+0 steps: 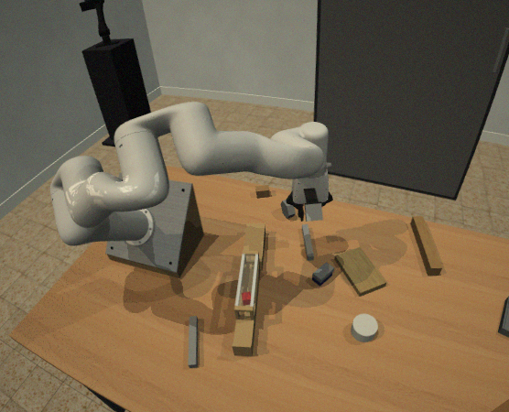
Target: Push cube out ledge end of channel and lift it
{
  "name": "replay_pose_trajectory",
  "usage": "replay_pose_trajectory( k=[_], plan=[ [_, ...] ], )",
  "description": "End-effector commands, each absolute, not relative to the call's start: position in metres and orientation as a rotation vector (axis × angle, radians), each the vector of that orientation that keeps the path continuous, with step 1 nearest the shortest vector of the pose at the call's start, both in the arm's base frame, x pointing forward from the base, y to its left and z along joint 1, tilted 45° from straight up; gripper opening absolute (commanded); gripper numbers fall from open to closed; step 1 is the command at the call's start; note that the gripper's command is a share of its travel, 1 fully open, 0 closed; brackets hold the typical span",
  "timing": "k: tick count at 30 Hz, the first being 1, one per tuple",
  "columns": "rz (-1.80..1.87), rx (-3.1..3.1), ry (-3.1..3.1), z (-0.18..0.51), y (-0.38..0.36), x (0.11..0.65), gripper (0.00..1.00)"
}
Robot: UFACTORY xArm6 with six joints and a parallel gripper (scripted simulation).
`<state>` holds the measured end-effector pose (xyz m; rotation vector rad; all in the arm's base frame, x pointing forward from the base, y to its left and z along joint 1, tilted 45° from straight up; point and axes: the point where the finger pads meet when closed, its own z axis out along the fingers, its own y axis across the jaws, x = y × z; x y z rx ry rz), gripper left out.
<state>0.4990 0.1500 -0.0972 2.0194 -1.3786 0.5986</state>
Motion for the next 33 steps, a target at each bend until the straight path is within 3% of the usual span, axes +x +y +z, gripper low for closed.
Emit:
replay_pose_trajectory(
  k=[1, 33],
  plan=[
    [0.602, 2.023, -1.380, -0.096, 0.152, 0.500, 0.38],
    [0.602, 2.022, -1.380, -0.161, 0.088, 0.505, 0.38]
  ],
)
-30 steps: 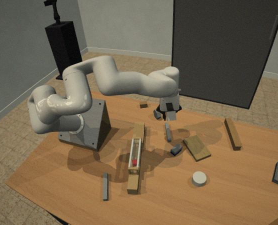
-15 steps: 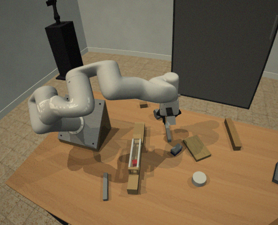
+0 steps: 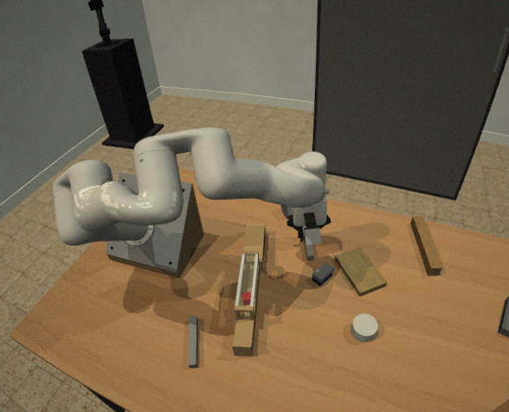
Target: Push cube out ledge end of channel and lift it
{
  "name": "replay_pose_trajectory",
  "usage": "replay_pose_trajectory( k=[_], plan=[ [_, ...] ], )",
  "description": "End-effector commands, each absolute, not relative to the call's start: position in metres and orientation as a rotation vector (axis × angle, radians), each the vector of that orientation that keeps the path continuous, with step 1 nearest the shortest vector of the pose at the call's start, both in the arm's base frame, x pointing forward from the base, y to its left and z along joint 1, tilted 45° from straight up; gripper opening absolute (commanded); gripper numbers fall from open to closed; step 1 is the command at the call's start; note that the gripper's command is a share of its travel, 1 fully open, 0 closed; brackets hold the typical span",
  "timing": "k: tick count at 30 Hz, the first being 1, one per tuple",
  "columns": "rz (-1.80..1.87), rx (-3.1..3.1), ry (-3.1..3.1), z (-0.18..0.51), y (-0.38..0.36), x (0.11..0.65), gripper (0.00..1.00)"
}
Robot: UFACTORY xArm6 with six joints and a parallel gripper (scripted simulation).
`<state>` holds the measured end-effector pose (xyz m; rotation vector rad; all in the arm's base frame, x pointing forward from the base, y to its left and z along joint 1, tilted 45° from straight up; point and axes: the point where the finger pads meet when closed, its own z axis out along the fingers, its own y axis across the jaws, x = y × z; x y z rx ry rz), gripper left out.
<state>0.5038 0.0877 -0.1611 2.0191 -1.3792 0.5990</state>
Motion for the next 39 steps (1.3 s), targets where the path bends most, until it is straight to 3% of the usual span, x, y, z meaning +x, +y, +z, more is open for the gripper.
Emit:
replay_pose_trajectory(
  k=[1, 29, 30, 39],
  plan=[
    [0.602, 2.022, -1.380, -0.162, 0.088, 0.505, 0.38],
    [0.602, 2.022, -1.380, -0.178, 0.071, 0.506, 0.38],
    [0.602, 2.022, -1.380, -0.178, 0.071, 0.506, 0.00],
    [0.602, 2.022, -1.380, -0.178, 0.071, 0.506, 0.00]
  ],
)
